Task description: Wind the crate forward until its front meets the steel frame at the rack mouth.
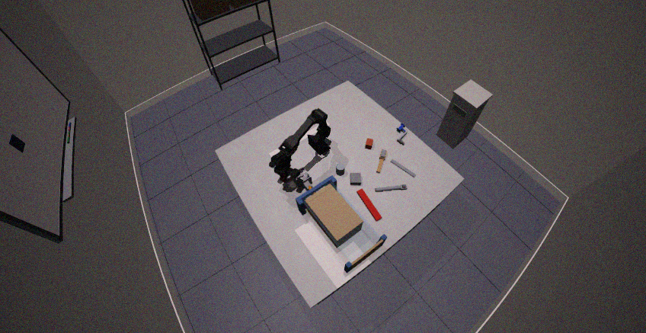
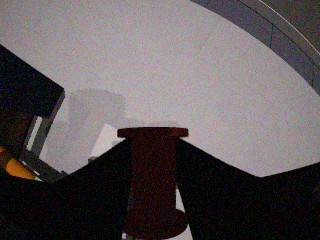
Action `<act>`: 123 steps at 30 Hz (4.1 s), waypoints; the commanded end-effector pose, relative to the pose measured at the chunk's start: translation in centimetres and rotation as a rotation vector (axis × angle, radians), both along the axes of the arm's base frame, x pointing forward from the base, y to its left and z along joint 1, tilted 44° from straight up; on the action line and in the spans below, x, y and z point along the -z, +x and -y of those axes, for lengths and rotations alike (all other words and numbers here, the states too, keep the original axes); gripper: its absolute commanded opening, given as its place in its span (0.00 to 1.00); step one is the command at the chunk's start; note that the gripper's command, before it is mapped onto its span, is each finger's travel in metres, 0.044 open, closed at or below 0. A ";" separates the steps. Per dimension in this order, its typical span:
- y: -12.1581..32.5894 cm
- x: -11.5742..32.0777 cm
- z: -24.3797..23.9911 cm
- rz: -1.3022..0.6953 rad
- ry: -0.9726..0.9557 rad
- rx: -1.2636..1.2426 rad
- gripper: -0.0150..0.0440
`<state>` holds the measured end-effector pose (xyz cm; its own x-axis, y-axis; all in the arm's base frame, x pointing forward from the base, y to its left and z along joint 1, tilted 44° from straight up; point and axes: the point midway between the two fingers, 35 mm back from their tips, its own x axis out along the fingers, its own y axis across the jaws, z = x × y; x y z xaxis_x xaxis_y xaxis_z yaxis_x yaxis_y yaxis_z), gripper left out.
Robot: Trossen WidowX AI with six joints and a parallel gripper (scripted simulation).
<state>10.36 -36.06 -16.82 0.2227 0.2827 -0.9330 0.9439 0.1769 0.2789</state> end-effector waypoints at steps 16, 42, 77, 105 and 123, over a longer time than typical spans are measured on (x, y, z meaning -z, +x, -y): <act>3.4 0.4 -0.6 0.050 0.009 -0.041 0.25; 3.6 0.4 -0.6 0.050 0.009 -0.041 0.25; 4.0 0.3 -0.6 0.050 0.009 -0.041 0.25; 4.2 0.3 -0.6 0.050 0.009 -0.041 0.25; 4.2 0.3 -0.6 0.050 0.009 -0.041 0.25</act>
